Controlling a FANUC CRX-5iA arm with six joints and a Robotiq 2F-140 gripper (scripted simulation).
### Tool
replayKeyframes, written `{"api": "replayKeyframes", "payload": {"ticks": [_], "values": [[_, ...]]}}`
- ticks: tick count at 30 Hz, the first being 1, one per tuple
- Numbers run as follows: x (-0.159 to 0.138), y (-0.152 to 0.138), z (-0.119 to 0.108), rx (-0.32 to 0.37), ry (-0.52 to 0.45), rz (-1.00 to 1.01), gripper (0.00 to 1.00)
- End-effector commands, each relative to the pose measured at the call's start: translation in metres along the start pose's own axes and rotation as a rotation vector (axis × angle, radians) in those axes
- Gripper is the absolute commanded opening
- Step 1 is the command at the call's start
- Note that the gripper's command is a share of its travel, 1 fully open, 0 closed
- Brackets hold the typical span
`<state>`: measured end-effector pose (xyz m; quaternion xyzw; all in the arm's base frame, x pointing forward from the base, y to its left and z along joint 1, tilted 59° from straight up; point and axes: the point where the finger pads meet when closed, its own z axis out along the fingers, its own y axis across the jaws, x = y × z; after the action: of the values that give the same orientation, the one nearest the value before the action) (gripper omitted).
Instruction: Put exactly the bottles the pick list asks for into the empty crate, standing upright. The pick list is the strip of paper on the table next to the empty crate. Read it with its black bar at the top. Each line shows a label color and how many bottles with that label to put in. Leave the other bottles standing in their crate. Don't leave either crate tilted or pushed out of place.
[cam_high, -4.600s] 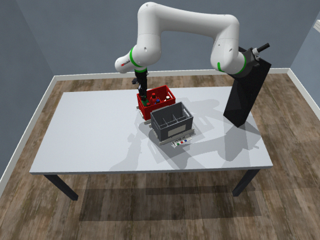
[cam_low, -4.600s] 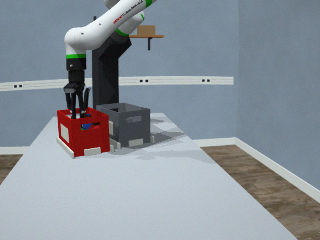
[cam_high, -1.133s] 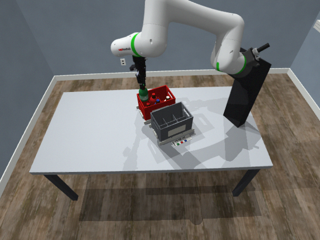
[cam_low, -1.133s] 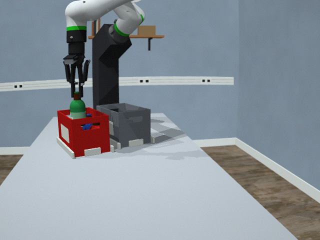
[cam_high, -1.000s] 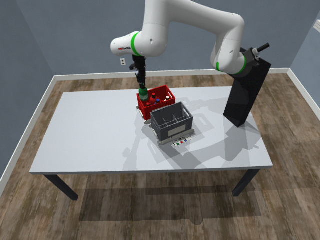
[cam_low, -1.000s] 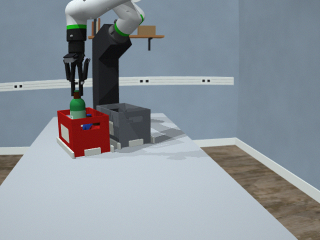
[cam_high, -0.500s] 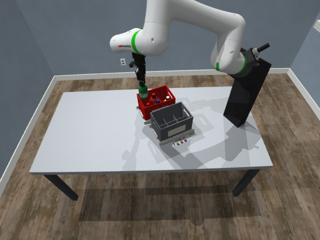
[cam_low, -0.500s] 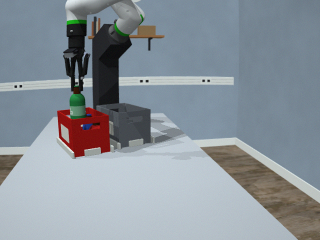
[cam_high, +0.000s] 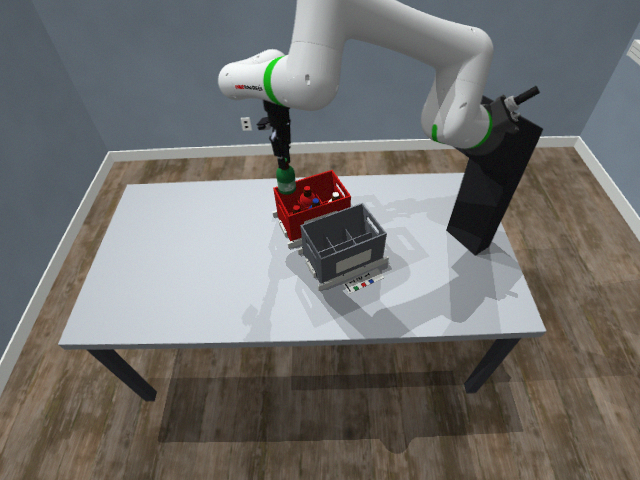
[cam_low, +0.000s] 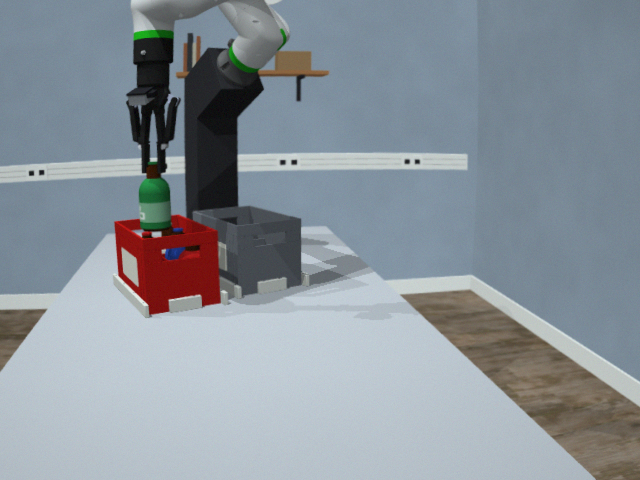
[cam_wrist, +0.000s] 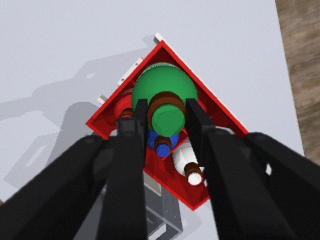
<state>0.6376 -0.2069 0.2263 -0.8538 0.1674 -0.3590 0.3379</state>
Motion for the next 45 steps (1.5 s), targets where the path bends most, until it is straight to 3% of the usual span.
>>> {"api": "replayKeyframes", "payload": {"ticks": [1,9,45], "values": [[0.001,0.000,-0.004,-0.001,0.001,-0.001,0.10],[0.001,0.000,-0.004,-0.001,0.001,-0.001,0.10],[-0.063,-0.005,-0.003,-0.001,0.001,-0.001,0.10]]}}
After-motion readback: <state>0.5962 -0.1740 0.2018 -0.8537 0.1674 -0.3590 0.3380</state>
